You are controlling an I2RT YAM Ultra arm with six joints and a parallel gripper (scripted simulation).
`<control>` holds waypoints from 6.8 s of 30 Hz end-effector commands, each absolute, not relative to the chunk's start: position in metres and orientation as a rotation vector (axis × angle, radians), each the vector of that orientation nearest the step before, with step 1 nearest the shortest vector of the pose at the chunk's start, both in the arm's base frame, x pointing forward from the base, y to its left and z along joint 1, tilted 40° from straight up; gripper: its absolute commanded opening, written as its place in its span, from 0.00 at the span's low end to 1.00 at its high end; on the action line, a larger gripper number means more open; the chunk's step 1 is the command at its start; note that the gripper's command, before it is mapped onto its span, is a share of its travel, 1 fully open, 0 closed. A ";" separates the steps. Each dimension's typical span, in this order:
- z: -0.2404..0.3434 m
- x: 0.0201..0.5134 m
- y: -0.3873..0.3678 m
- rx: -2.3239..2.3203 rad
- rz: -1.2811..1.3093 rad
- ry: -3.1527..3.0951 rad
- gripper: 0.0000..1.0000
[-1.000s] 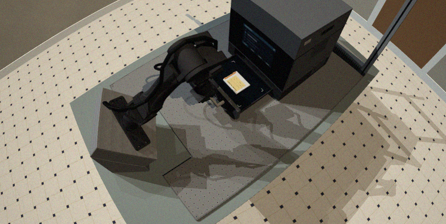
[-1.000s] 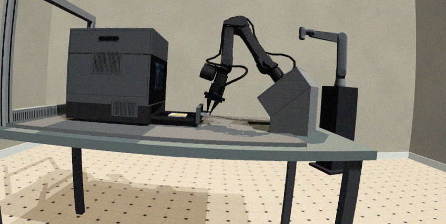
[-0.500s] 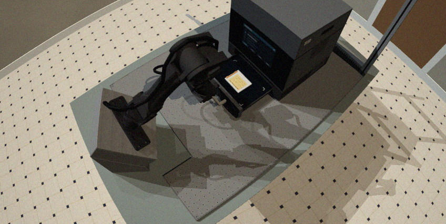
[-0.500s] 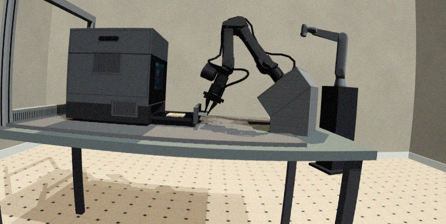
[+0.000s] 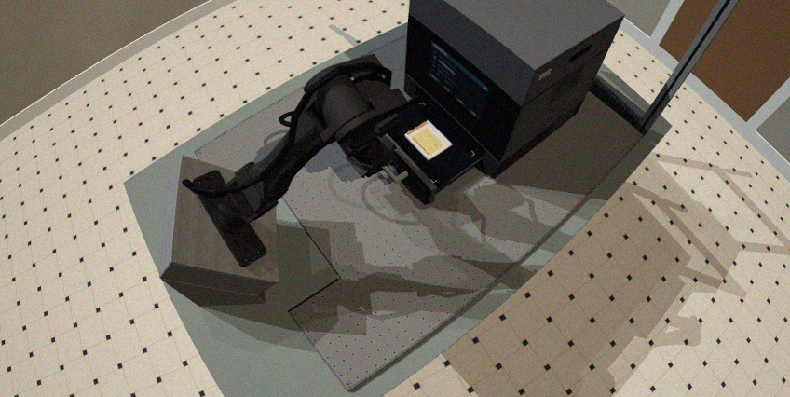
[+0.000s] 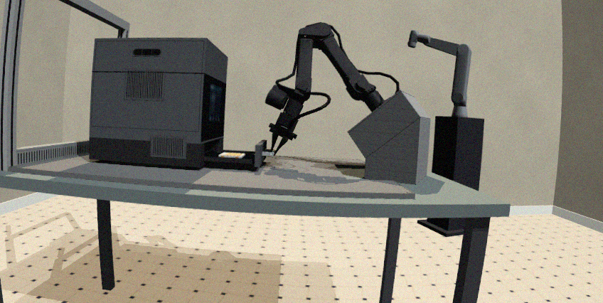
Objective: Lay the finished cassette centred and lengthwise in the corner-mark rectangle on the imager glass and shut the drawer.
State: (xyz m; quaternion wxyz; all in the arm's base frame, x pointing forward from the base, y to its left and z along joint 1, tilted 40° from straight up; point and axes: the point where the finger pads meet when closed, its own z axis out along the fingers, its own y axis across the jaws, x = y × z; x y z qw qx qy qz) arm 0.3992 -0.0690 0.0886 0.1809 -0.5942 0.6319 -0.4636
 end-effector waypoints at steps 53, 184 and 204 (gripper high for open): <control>0.092 0.412 -0.069 -1.653 -1.342 1.708 0.00; 0.148 0.497 -0.071 -1.480 -1.518 1.419 0.00; 0.173 0.524 -0.069 -1.449 -1.534 1.384 0.00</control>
